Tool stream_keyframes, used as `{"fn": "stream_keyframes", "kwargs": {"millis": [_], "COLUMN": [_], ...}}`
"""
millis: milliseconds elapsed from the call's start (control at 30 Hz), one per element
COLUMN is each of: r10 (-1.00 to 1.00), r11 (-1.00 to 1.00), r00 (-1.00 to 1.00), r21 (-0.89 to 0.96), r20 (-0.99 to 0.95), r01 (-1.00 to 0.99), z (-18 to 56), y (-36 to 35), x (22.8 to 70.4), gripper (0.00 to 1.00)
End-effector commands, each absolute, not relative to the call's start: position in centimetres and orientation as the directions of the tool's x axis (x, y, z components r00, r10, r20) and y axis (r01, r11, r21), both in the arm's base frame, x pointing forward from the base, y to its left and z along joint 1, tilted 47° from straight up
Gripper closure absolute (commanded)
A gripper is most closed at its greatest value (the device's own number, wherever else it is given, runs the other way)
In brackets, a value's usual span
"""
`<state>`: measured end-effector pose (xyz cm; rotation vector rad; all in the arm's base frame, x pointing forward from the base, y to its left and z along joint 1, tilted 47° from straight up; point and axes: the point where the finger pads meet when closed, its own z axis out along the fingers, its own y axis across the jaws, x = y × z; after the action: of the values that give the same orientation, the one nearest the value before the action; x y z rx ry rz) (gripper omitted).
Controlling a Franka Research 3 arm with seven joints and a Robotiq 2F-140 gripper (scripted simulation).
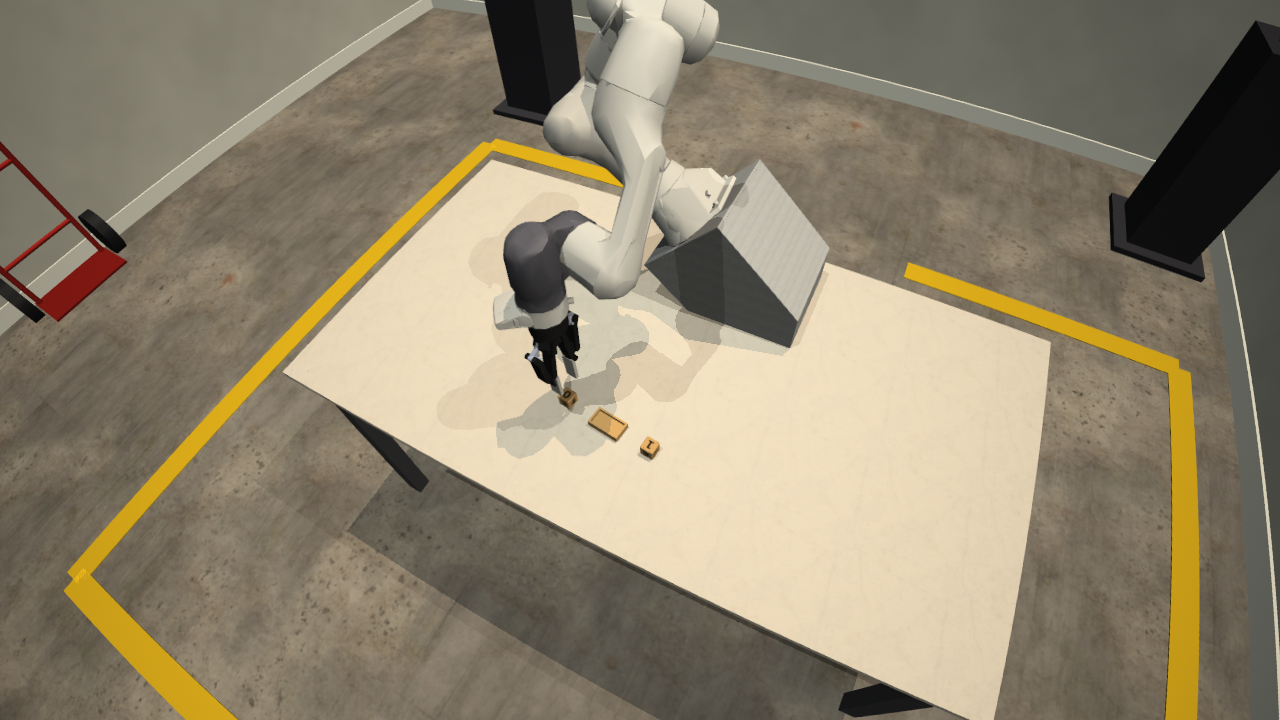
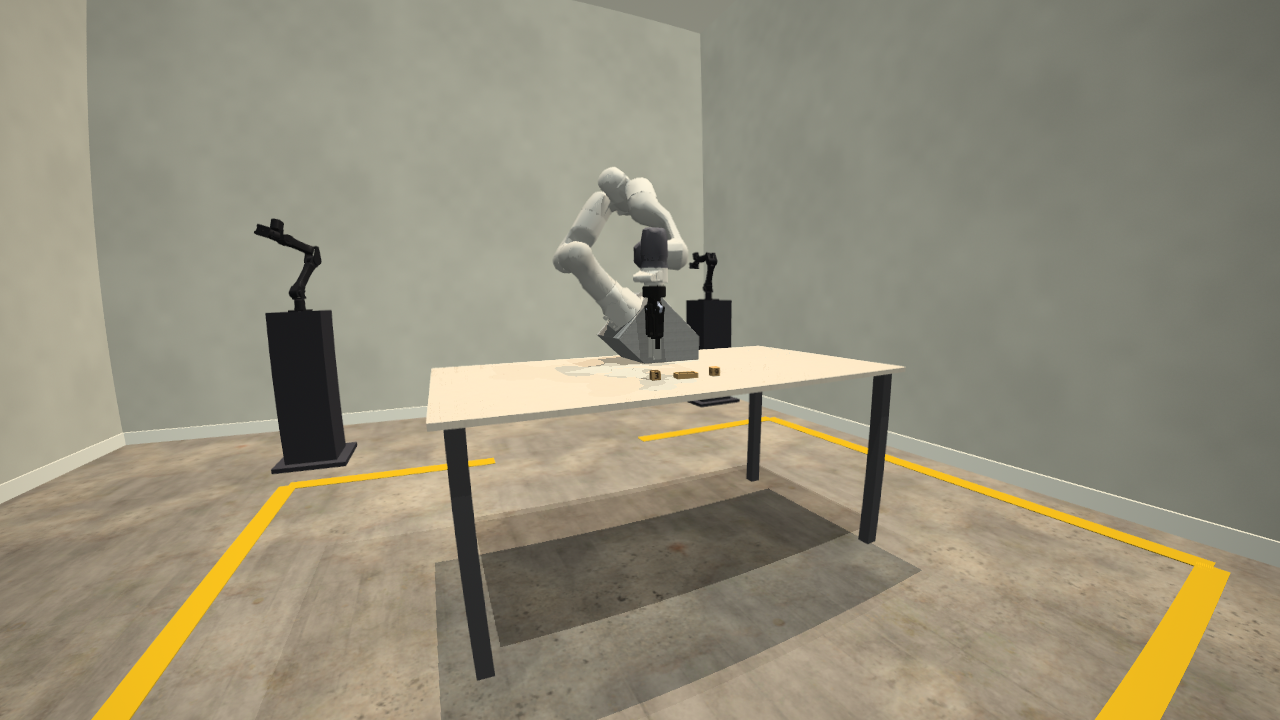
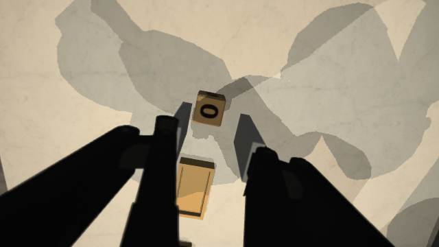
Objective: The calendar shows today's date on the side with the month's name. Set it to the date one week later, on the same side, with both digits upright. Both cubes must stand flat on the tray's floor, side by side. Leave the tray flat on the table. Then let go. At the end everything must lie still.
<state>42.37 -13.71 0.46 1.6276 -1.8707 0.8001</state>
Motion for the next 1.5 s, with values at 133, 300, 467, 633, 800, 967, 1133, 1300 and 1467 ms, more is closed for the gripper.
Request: {"fn": "stream_keyframes", "kwargs": {"millis": [133, 300, 467, 633, 800, 967, 1133, 1300, 1467], "r10": [-0.678, -0.678, -0.678, -0.678, -0.678, -0.678, -0.678, -0.678, -0.678], "r11": [0.085, 0.085, 0.085, 0.085, 0.085, 0.085, 0.085, 0.085, 0.085], "r00": [-0.127, -0.127, -0.127, -0.127, -0.127, -0.127, -0.127, -0.127, -0.127], "r21": [-0.094, -0.094, -0.094, -0.094, -0.094, -0.094, -0.094, -0.094, -0.094], "r20": [0.724, 0.724, 0.724, 0.724, 0.724, 0.724, 0.724, 0.724, 0.724], "r01": [-0.992, -0.992, -0.992, -0.992, -0.992, -0.992, -0.992, -0.992, -0.992], "z": [-0.1, -0.6, -1.1, -1.3, -1.5, -1.6, -1.6, -1.6, -1.6], "y": [-14.3, -14.9, -15.4, -15.6, -15.8, -15.9, -16.0, -16.0, -16.0], "x": [42.8, 42.8, 42.8, 42.8, 42.8, 42.8, 42.8, 42.8, 42.8], "gripper": [0.72, 0.72, 0.72, 0.72, 0.72, 0.72, 0.72, 0.72, 0.72]}}
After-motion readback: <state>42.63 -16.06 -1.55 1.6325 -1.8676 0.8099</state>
